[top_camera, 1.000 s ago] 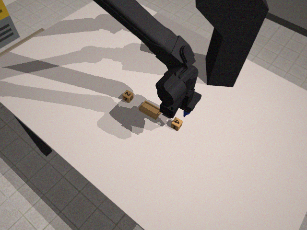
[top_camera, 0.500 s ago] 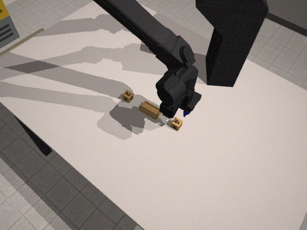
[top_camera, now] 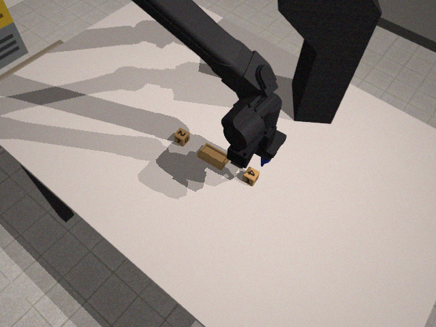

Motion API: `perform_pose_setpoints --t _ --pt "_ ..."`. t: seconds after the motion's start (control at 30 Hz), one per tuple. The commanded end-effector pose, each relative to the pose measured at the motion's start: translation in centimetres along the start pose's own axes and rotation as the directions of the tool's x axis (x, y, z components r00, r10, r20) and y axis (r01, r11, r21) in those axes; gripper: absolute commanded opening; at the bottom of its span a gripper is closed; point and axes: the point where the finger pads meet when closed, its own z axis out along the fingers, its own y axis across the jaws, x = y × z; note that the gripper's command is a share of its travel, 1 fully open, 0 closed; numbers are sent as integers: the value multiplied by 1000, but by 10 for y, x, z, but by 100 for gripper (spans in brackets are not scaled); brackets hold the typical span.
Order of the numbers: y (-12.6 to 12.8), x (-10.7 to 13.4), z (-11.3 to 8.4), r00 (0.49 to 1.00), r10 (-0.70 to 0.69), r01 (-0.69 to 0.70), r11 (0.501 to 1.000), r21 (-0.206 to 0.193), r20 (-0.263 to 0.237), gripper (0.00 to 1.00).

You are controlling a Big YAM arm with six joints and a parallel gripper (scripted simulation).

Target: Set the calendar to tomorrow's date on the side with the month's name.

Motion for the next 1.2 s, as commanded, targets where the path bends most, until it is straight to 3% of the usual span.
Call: perform_pose_setpoints --t 0.0,1.17 --pt "-1 1 7 1000 2 -2 1000 3 -4 47" --pt "-1 2 49 1000 1 -1 1000 3 -4 47"
